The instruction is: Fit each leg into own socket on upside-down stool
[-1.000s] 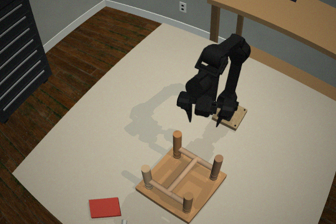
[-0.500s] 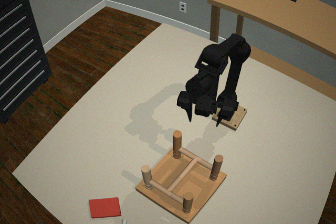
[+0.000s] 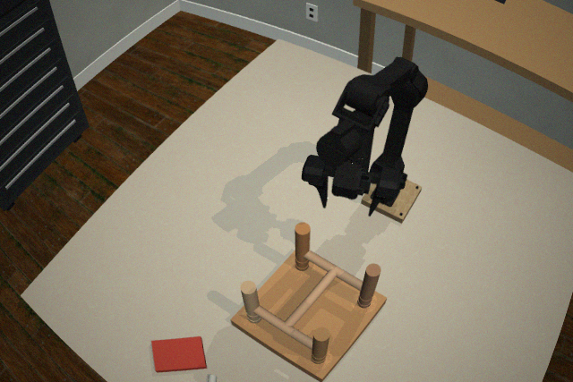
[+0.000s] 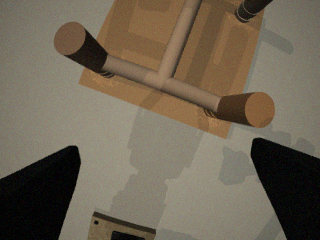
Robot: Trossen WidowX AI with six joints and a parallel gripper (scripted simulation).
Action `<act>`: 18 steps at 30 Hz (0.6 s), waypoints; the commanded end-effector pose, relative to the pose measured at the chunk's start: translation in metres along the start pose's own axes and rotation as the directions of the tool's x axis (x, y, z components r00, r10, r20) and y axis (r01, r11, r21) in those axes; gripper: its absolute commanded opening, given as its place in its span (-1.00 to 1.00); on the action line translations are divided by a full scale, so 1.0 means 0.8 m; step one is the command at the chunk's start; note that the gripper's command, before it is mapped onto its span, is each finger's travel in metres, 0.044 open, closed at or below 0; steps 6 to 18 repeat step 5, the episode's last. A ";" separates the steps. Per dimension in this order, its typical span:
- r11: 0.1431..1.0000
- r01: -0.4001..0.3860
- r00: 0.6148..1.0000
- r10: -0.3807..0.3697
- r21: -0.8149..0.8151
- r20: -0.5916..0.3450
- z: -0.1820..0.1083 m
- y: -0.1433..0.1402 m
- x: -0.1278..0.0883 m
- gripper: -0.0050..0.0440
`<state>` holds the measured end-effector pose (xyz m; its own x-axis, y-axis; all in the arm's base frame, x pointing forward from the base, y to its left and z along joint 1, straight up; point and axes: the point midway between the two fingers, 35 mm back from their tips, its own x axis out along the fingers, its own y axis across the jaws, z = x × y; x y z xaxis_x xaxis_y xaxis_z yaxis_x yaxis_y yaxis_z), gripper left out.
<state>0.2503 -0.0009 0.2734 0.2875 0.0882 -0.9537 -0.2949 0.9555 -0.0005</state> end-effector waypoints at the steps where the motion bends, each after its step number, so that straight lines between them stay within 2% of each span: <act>1: 1.000 -0.004 1.000 0.004 -0.006 0.003 0.000 0.001 0.000 1.00; 18: 1.000 -0.004 1.000 0.004 -0.006 0.003 0.000 0.001 0.000 1.00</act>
